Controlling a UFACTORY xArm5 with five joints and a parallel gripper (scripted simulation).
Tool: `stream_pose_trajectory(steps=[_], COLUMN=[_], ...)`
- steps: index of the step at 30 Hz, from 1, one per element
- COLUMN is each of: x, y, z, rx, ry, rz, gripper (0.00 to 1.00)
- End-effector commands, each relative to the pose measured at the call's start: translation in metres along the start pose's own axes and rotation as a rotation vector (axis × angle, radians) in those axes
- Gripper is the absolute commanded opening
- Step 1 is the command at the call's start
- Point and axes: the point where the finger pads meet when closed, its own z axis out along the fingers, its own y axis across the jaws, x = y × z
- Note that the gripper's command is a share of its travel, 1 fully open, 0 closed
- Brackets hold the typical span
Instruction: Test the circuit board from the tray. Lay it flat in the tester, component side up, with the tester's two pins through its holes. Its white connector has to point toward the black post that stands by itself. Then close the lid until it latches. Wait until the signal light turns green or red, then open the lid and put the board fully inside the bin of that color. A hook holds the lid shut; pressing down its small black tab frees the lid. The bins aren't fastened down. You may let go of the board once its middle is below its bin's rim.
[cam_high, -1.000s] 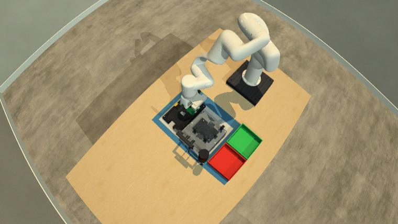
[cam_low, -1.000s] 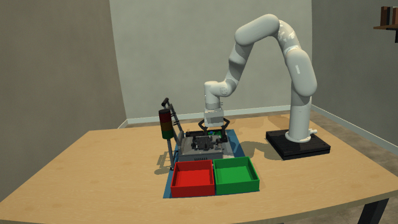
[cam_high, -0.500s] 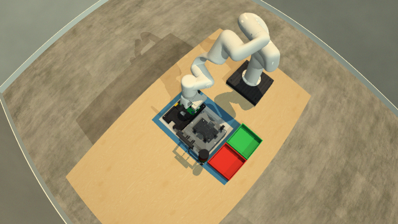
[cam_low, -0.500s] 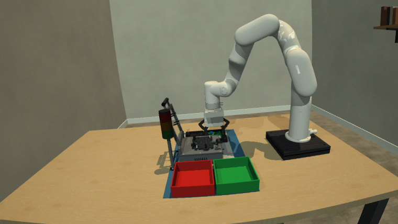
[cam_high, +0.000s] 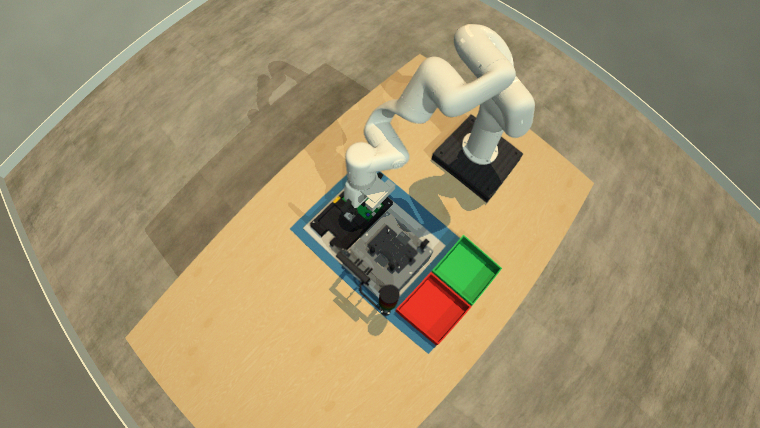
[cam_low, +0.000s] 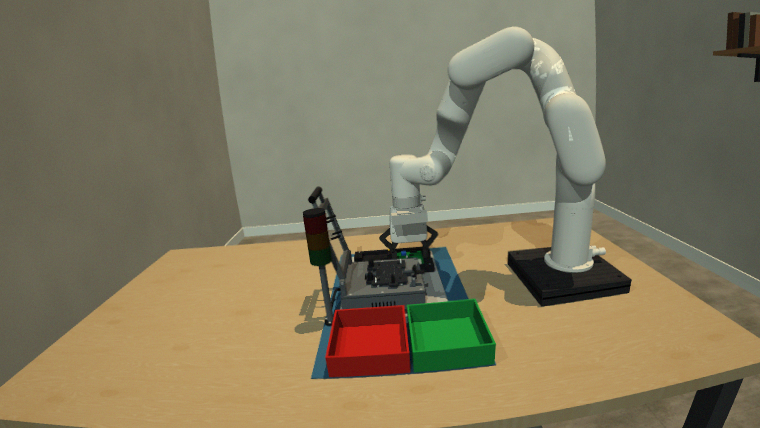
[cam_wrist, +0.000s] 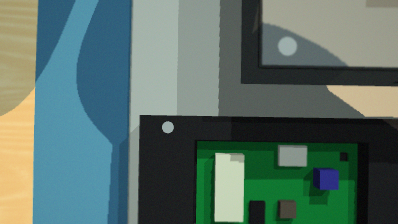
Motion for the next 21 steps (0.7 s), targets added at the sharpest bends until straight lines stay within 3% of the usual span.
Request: stream_pose_trajectory(steps=[1, 21], x=[-0.0005, -0.0005], y=[0.0013, 0.0013], z=[-0.0011, -0.0011], rx=[-0.003, -0.003], ry=[-0.001, -0.001], rz=[0.0, 0.0], gripper=[0.85, 0.79])
